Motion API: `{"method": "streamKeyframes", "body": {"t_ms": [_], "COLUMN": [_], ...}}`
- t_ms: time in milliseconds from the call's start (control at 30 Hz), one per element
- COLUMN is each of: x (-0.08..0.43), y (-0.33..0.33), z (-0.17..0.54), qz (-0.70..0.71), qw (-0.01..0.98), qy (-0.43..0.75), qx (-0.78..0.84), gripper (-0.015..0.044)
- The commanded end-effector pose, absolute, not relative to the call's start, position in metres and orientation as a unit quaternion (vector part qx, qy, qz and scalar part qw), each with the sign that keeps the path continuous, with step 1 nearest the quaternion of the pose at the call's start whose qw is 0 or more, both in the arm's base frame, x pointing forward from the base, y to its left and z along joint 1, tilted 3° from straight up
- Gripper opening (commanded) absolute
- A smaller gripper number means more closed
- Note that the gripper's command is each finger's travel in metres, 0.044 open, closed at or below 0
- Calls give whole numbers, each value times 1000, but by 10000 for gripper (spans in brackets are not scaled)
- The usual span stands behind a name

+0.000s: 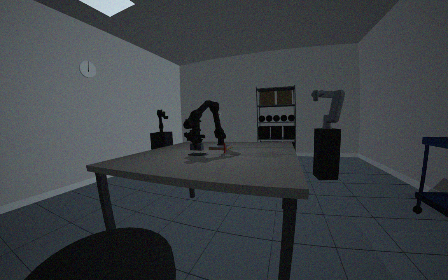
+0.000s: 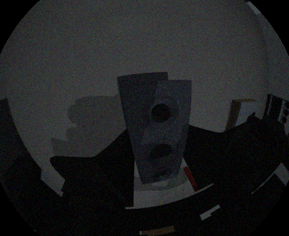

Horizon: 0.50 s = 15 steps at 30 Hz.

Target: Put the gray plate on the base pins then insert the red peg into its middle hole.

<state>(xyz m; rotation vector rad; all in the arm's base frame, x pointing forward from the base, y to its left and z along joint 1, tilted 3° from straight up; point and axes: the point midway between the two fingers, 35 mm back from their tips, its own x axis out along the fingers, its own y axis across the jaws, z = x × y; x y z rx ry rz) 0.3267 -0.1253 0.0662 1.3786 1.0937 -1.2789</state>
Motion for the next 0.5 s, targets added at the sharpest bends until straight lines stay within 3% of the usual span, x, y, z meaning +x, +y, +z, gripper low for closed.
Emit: {"method": "streamKeyframes", "body": {"t_ms": [0,467], "x": [327,328], "y": [-124,-124], "z": [60,42], "qz": [-519,-519], "qw": [463,463], "qy": [447,447], "qx": [562,562], "gripper": [0,0]}}
